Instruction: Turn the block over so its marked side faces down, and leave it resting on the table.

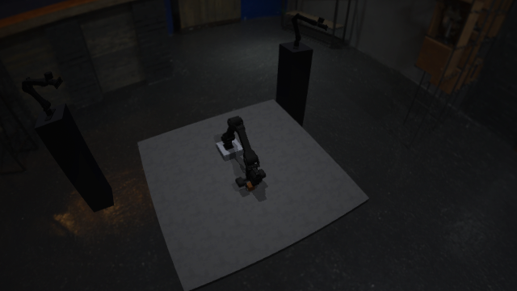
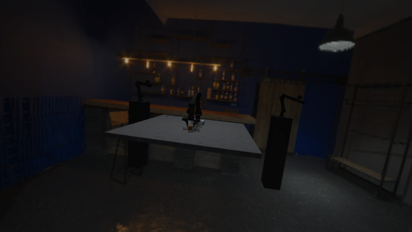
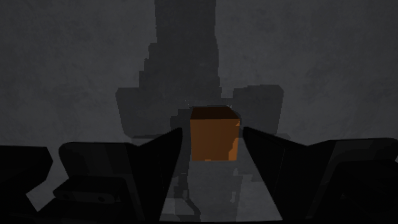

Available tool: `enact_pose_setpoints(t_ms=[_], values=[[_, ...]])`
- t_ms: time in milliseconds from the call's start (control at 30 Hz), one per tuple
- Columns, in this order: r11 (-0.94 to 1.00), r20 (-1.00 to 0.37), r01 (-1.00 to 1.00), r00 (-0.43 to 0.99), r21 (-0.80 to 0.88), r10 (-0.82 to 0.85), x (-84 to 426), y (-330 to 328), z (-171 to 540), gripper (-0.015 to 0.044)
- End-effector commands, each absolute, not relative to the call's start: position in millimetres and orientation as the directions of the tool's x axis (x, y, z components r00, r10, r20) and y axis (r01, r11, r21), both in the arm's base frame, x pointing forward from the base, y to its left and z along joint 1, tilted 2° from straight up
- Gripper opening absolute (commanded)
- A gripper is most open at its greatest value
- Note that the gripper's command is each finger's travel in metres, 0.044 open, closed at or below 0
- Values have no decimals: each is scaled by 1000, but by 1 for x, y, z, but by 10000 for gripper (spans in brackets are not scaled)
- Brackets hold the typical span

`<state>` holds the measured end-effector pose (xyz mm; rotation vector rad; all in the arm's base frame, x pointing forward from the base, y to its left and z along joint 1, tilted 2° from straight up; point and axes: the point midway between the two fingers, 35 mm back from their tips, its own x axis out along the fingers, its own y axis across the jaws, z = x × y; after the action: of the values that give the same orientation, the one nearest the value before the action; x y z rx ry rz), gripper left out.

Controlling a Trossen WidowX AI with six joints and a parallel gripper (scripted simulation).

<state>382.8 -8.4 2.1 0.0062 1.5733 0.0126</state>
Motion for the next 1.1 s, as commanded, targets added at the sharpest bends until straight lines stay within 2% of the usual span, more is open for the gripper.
enact_pose_setpoints(t_ms=[0,33,567,633,767,1067], values=[[1000,-1000,-8,-8,9,9,381,-9,0,177],[1000,-1000,-8,-8,9,9,381,-9,0,151],[1000,-1000,-8,-8,9,9,381,-9,0,45],[1000,-1000,-8,-8,9,9,381,-9,5,0],[1000,-1000,-8,-7,9,9,382,-9,29,0],[1000,-1000,-8,29,9,9,383,-9,28,0]])
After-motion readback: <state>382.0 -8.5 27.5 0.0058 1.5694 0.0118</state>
